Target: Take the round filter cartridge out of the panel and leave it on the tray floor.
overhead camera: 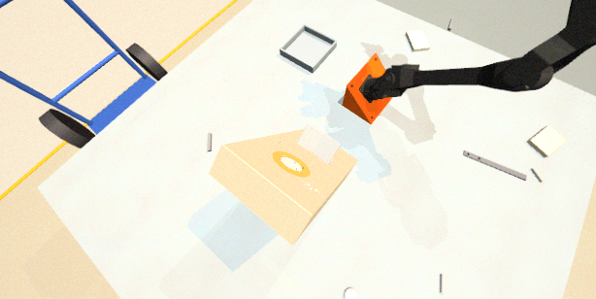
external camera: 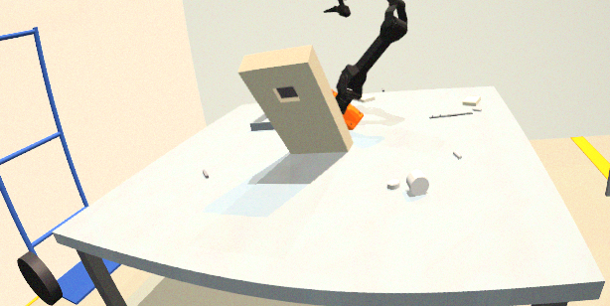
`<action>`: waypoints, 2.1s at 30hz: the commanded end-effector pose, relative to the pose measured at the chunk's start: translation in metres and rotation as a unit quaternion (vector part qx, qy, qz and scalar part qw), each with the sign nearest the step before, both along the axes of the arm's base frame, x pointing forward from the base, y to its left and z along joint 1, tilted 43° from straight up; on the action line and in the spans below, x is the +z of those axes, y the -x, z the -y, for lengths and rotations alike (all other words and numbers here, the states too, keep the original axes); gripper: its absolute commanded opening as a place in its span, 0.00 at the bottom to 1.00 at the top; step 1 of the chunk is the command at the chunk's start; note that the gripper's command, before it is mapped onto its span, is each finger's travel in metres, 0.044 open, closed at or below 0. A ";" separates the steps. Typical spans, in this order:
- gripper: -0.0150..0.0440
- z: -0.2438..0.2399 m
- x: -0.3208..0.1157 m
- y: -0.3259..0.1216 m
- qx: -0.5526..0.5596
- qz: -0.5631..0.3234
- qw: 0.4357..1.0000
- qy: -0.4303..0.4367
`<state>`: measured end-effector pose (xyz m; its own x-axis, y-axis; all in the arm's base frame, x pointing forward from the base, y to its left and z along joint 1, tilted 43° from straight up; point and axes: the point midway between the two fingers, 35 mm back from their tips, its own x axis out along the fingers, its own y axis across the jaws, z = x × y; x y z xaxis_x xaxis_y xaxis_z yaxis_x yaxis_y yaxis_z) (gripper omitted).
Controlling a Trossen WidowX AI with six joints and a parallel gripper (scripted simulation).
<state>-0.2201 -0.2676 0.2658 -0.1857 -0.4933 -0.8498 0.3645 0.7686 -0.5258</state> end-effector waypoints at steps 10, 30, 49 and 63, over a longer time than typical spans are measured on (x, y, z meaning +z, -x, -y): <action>0.49 0.071 -0.029 -0.130 -0.045 0.262 0.963 0.041; 0.41 0.043 -0.063 -0.367 -0.174 0.583 0.761 -0.225; 0.41 -0.079 -0.079 -0.487 -0.332 0.523 0.559 -0.551; 0.41 -0.080 -0.082 -0.491 -0.332 0.523 0.561 -0.550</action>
<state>0.2675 -0.1896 0.1864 0.8665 0.3141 -0.3878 0.4271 -0.0648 0.9019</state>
